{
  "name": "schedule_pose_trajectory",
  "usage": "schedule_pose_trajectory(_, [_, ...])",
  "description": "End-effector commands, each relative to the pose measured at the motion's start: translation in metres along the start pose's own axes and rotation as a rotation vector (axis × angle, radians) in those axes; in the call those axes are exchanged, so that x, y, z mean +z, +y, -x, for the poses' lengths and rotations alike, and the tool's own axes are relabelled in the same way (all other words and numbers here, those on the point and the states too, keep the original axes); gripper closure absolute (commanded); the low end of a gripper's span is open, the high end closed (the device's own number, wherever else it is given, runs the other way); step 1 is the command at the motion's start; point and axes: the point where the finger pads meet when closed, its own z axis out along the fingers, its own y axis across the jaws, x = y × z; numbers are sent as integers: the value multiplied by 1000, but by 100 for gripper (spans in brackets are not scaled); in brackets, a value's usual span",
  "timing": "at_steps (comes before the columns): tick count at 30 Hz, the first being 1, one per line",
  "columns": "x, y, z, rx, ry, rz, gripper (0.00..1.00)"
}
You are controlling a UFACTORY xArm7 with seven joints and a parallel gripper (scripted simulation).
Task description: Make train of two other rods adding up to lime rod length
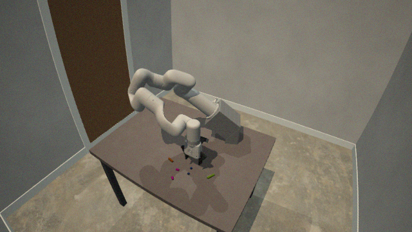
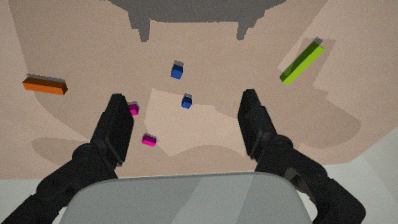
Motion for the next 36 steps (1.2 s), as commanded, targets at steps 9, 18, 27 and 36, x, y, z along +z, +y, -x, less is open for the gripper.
schedule_pose_trajectory(9, [-1,1,1,0,-3,3,0])
schedule_pose_trajectory(18, [-1,1,1,0,-3,3,0])
schedule_pose_trajectory(27, [-1,1,1,0,-3,3,0])
schedule_pose_trajectory(36, [-1,-3,6,176,-2,2,0])
